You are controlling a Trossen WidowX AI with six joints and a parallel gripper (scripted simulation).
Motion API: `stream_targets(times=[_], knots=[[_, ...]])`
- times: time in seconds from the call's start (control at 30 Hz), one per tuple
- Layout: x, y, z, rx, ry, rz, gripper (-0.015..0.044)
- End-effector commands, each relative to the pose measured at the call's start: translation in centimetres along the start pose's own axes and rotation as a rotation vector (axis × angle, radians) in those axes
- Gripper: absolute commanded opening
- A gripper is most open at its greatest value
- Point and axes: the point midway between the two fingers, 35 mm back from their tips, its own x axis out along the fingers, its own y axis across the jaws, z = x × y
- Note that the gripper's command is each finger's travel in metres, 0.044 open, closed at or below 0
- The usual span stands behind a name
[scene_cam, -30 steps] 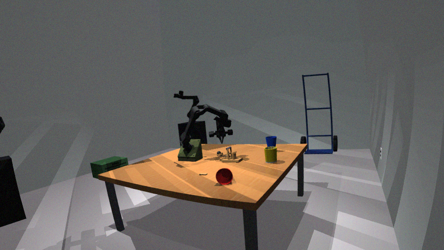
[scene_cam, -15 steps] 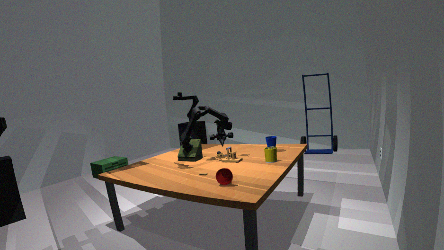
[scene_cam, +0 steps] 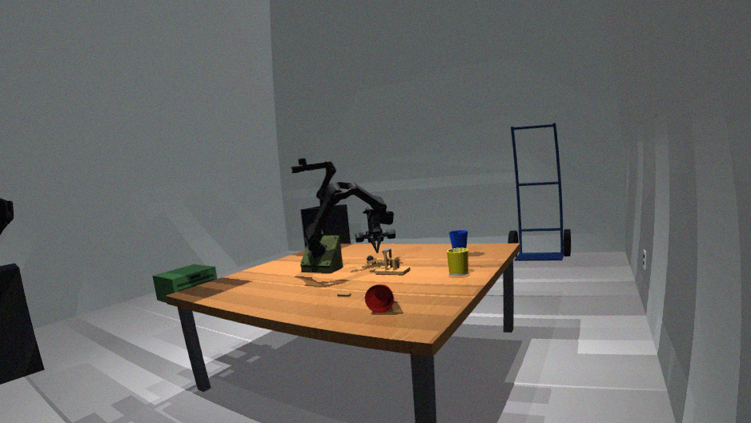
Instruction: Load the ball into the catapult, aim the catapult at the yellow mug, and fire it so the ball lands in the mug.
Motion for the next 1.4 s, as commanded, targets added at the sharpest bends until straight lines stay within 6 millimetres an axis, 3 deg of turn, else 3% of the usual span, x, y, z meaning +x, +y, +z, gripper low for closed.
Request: stream_targets(times=[0.0, 0.93, 1.1, 1.23, 1.37], knots=[[0.5, 0.0, 0.3, -0.008, 0.005, -0.002, 0.0000], [4.4, 0.5, 2.5, -0.006, 0.012, 0.003, 0.0000], [6.1, 0.6, 3.5, -0.006, 0.015, 0.005, 0.0000], [5.4, 0.2, 3.5, -0.006, 0.009, 0.001, 0.0000], [0.5, -1.8, 3.2, -0.006, -0.011, -0.011, 0.0000]])
